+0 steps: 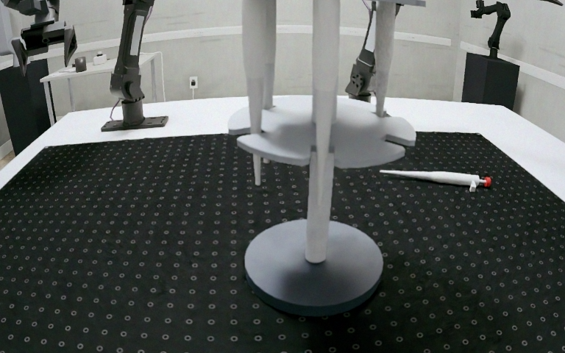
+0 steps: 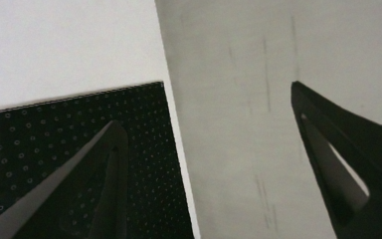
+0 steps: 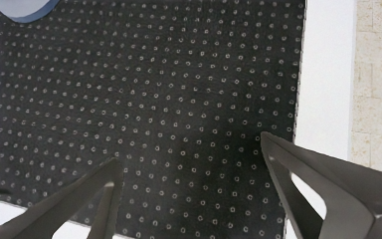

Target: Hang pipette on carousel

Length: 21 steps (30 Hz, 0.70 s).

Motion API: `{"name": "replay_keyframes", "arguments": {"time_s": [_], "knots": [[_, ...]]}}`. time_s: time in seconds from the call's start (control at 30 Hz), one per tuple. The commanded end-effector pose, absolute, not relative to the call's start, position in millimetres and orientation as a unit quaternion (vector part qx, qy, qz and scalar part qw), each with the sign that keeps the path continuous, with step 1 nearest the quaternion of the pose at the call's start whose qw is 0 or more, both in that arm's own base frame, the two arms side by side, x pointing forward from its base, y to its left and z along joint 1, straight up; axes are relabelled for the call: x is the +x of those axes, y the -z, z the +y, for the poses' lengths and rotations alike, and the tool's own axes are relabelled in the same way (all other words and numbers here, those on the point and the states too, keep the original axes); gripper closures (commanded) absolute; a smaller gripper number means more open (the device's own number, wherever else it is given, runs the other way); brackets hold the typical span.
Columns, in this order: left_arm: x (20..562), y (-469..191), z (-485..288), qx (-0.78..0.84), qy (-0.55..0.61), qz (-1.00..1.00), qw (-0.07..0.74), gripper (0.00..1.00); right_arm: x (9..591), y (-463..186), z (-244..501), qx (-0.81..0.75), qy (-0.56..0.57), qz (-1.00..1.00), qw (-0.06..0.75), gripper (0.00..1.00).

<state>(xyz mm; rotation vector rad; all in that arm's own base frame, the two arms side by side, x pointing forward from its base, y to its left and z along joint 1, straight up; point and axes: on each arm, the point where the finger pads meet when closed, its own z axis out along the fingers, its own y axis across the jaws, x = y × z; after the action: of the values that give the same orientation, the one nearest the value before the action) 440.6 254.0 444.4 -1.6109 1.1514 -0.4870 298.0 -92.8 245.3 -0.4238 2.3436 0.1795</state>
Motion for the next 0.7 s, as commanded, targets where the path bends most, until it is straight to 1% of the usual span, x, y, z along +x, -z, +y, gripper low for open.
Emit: {"name": "replay_keyframes", "arguments": {"time_s": [0.0,0.4,0.47,0.67], "knots": [[417,-433,238,-0.638,0.151,0.554,0.513,0.0,302,-253,-96,-0.168,-0.066,0.907,0.38,0.0],[342,-421,194,-0.534,0.05,0.701,0.47,0.0,302,-253,-96,-0.168,-0.066,0.907,0.38,0.0],[342,-421,194,-0.534,0.05,0.701,0.47,0.0,302,-253,-96,-0.168,-0.066,0.907,0.38,0.0],[305,-412,172,-0.477,0.009,0.759,0.444,0.0,302,-253,-96,-0.168,-0.066,0.907,0.38,0.0]]}}
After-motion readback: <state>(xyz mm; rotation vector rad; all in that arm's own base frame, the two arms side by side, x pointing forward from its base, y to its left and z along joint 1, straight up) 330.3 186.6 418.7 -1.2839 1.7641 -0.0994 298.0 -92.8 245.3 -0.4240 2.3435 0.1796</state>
